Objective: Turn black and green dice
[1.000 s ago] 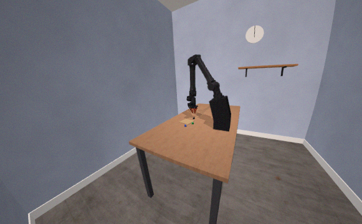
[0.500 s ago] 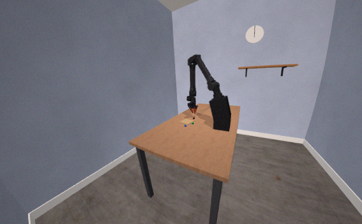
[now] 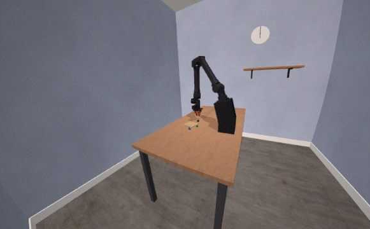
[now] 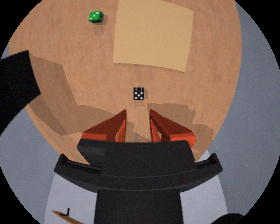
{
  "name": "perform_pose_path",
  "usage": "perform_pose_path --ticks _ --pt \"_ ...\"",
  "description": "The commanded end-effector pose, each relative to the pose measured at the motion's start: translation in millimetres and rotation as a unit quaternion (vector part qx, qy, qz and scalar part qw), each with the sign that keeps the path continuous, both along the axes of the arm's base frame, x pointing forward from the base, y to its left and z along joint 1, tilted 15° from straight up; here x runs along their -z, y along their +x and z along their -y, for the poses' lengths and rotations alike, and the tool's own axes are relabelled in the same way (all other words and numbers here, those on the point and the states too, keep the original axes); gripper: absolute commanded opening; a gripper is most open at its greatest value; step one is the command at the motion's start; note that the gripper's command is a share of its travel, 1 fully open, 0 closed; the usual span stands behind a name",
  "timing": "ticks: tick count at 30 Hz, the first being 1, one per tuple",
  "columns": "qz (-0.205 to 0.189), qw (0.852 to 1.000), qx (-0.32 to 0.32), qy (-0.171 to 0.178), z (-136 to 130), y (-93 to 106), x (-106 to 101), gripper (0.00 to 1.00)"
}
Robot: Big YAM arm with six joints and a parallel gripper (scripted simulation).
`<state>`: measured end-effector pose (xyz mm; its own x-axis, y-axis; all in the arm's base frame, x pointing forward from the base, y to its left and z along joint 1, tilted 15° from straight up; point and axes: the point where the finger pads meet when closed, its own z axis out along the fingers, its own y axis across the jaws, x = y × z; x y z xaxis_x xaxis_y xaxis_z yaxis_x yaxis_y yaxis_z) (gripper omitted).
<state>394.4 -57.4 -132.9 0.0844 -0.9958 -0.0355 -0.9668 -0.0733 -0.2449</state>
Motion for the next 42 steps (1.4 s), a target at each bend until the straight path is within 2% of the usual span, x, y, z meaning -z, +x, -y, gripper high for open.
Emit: perform_pose_path --ticks 1,4,5,7,19,22,23,36,38,39,42 --pt "0.01 1.0 -0.008 0.0 -2.1 10.7 0.9 0.33" --pt "0.011 1.0 -0.008 0.0 -2.3 11.0 1.7 0.33" --pt "0.021 1.0 -0.006 -0.002 -0.4 15.1 -6.1 0.33" --pt "0.01 1.0 -0.006 0.0 -1.7 11.4 4.9 0.33" --pt "0.009 1.0 0.0 0.002 -3.3 14.2 22.5 0.33" --pt "0.017 1.0 0.002 0.0 -0.3 18.9 17.5 0.33" --pt "0.008 1.0 0.002 0.002 -1.6 14.4 25.8 0.33" --pt "0.007 1.0 0.0 0.001 -4.1 17.6 43.2 0.33" --pt "0.007 1.0 0.0 0.001 -4.1 17.6 43.2 0.33" --pt "0.025 1.0 0.001 -0.002 -1.0 27.8 29.5 0.33" --pt "0.008 1.0 0.001 0.001 -3.4 18.3 45.8 0.33"
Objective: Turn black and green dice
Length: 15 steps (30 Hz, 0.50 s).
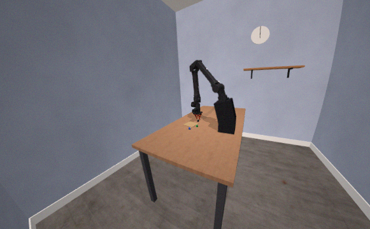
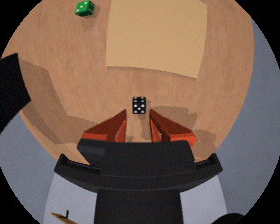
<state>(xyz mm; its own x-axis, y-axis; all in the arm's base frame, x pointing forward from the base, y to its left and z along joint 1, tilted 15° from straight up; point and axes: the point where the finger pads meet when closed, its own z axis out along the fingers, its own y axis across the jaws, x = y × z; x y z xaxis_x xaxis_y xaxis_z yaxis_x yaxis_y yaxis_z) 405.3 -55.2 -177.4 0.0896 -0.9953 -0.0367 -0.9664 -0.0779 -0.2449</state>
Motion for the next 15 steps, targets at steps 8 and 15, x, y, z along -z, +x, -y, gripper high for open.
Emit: perform_pose_path --ticks 8,15 --pt "0.01 1.0 0.003 0.0 -1.4 8.1 0.0 0.33" --pt "0.007 1.0 0.003 0.001 -1.7 6.4 0.9 0.33"
